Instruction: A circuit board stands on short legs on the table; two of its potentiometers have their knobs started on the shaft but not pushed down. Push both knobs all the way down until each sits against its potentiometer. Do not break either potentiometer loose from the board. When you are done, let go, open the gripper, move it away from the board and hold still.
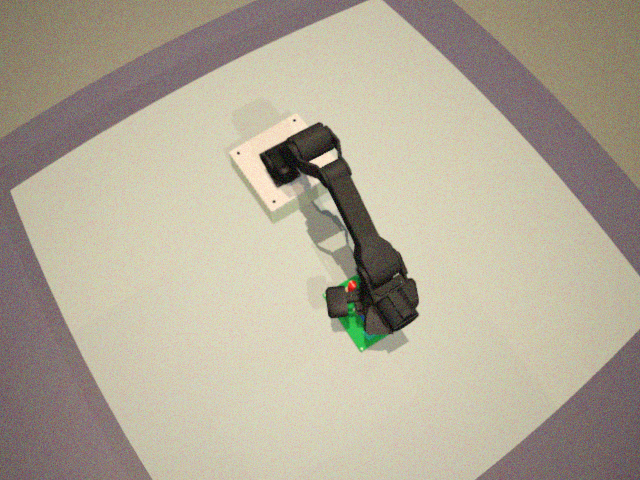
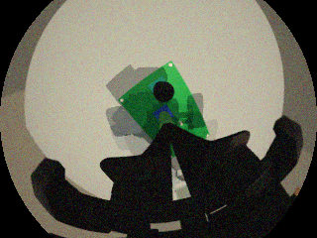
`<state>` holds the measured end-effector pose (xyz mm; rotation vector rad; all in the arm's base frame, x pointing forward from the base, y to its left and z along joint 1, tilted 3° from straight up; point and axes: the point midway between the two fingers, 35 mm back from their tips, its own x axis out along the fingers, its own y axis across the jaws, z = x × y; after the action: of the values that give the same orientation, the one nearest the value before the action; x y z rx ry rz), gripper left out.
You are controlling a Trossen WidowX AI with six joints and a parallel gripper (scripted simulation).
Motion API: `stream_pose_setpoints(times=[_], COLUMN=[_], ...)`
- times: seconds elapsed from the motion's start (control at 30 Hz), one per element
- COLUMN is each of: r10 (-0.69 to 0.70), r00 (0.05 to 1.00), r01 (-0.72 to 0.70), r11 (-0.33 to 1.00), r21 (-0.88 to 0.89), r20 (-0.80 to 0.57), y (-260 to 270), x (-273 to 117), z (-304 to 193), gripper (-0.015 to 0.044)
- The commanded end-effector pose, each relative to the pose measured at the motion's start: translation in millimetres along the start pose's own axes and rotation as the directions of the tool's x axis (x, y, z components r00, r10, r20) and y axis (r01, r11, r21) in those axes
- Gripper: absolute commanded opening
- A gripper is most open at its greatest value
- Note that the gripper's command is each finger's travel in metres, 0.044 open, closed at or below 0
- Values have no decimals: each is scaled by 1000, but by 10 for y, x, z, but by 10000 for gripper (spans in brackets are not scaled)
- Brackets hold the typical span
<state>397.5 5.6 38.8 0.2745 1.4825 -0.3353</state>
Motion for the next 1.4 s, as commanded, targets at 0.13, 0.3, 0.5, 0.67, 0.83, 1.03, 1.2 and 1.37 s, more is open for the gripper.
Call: stream_pose_setpoints(times=[0.13,0.3,0.5,0.67,0.83,1.03,1.2,1.37], r10=[-3,-3,-3,-7,-7,-8,-8,-9], r00=[1000,1000,1000,1000,1000,1000,1000,1000], r01=[3,3,3,7,7,8,8,9], r11=[1000,1000,1000,1000,1000,1000,1000,1000], r21=[-2,-2,-2,-2,-2,-3,-3,-3], r20=[-7,-7,-7,-17,-17,-18,-20,-21], y=[1,1,1,-7,-7,-221,-474,-653], x=[-5,-85,-181,-127,-127,-328,-424,-408], z=[5,6,5,-14,-14,-479,-1038,-1439], gripper=[0,0,0,79,210,368,440,440])
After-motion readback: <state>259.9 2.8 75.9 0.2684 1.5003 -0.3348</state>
